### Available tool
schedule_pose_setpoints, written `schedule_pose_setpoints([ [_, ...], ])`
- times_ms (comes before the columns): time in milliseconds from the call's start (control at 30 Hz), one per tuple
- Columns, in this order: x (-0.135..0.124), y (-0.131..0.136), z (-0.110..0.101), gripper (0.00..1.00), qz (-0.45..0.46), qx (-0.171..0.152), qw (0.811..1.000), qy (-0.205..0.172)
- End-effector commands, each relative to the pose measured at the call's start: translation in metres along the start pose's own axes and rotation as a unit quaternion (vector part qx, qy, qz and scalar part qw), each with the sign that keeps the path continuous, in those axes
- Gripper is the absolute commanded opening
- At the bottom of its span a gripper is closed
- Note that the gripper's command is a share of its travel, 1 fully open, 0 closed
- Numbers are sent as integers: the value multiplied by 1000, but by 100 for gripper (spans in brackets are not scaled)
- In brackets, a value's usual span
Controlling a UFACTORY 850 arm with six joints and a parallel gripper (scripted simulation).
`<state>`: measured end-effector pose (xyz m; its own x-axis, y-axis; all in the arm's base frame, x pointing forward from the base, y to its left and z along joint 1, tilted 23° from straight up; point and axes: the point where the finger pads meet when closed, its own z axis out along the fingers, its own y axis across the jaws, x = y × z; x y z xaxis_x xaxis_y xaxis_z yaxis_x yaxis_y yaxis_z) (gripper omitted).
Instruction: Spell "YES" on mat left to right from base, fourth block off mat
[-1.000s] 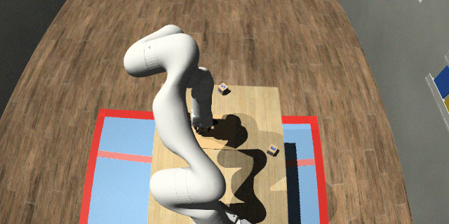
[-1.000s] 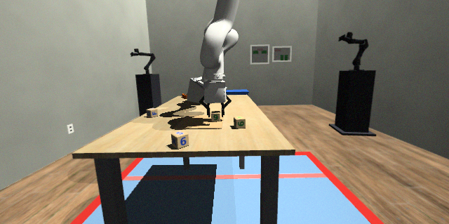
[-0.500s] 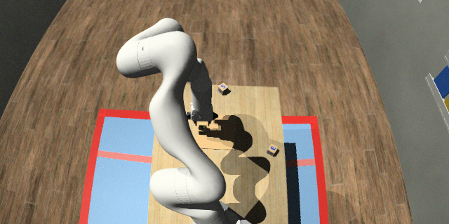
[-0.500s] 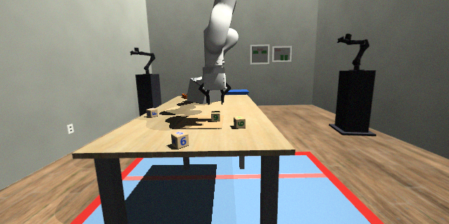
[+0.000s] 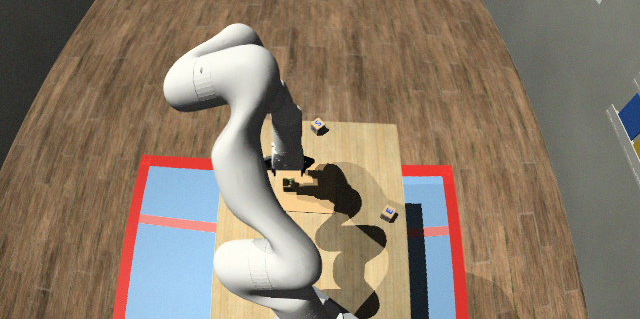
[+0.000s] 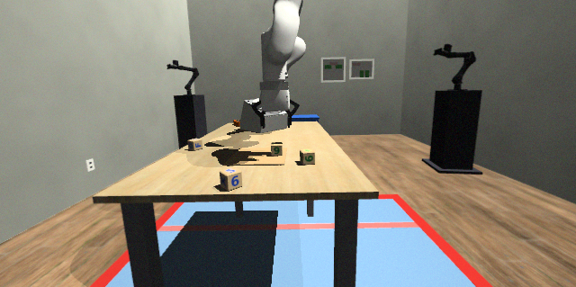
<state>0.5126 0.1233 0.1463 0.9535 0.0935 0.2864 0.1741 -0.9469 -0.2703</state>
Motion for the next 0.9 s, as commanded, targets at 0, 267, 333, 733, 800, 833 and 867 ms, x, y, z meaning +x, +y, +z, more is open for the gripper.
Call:
schedule_pose_setpoints([
  [0,1,0,-1,100,0,0,1000,1],
  [267,1,0,-1,100,0,0,1000,1],
  [333,1,0,-1,100,0,0,1000,1],
  [733,-12,130,3,100,87,-10,996,-6],
  [800,-18,154,3,100,104,-10,994,-6],
  [833,-18,154,3,100,104,-10,994,-6],
  [867,-18,154,3,100,104,-10,994,-6],
])
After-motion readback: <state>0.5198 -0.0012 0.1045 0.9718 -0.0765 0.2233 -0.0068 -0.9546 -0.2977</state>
